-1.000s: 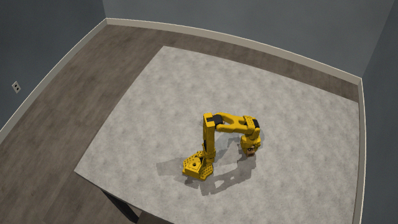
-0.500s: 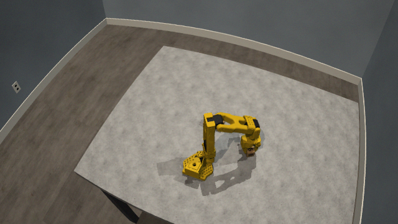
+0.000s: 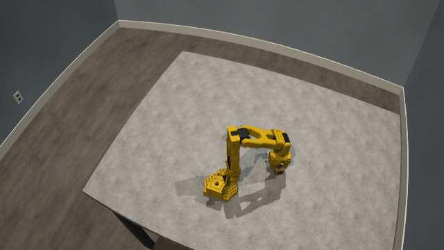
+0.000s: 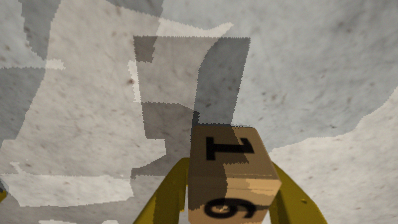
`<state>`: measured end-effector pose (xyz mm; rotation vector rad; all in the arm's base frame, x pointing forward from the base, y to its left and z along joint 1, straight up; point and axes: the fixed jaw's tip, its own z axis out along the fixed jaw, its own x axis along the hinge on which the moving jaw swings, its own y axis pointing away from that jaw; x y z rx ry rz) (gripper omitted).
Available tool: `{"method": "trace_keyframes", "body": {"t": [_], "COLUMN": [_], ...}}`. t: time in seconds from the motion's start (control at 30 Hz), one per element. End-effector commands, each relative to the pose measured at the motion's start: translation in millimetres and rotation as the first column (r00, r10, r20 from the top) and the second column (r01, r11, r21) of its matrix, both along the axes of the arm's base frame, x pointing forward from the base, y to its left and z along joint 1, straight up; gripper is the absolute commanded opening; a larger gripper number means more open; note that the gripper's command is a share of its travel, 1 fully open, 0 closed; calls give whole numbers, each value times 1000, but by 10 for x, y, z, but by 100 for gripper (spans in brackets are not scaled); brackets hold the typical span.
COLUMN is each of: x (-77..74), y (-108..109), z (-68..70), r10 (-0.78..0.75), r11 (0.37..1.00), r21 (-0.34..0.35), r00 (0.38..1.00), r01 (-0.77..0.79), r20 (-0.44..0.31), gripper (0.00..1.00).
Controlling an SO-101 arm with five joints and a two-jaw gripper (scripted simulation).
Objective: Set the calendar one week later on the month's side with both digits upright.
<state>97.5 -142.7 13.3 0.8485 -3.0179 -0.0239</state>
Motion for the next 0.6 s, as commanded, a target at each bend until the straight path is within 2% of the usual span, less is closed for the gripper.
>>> {"method": "trace_keyframes", "body": {"t": [0.0,0.17,0.57], "x": [51,53,47], "y": [-47,-50,-36], "z": [54,110,390], "r10": [0,0,0], "r11": [1000,1000,1000], "r21": [-27,-27,-27], "r00": [1000,1000,1000], "r01": [1,1,1], "r20": [20,20,20], "gripper": [0,0,0]}}
